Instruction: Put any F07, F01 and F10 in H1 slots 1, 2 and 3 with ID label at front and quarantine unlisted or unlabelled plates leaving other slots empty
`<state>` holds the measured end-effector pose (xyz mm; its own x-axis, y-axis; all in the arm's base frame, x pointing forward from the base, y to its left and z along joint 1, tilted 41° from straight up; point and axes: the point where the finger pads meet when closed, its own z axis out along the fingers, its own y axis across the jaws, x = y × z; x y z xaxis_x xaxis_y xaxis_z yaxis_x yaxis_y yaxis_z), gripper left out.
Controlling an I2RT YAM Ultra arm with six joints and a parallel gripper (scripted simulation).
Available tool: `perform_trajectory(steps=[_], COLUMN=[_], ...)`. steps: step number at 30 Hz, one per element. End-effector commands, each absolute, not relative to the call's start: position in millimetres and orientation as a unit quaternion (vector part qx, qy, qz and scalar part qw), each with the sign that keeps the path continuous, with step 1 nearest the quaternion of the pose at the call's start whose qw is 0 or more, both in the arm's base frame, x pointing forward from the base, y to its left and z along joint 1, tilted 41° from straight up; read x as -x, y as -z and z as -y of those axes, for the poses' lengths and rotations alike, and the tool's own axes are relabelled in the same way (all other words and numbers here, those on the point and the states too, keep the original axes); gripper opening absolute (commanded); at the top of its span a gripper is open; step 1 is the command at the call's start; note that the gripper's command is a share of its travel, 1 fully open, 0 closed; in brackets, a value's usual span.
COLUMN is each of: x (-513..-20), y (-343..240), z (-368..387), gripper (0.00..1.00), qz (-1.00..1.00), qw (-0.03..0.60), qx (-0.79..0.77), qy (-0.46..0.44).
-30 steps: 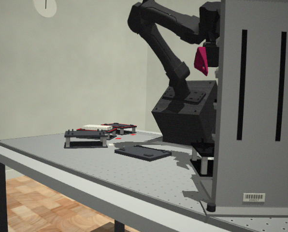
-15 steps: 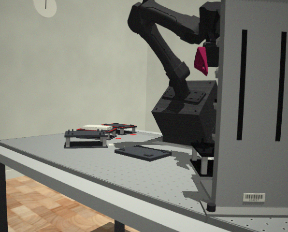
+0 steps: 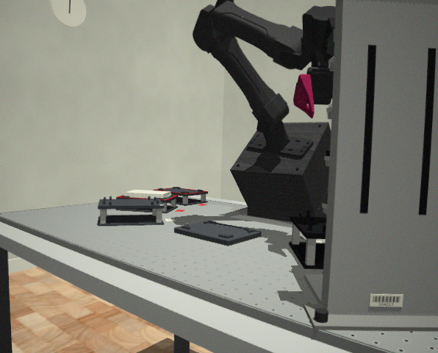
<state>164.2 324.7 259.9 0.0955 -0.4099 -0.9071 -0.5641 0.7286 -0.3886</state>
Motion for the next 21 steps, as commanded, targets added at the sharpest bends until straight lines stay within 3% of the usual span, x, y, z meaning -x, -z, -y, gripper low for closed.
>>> perform_trajectory(steps=[1, 21], x=[-157.9, -163.4], y=[-263.9, -243.4], z=[-323.2, -316.9], gripper=[1.0, 1.0], qz=[-0.667, -0.667], qw=[0.648, 0.648], qx=[0.36, 0.361], qy=[-0.07, -0.07])
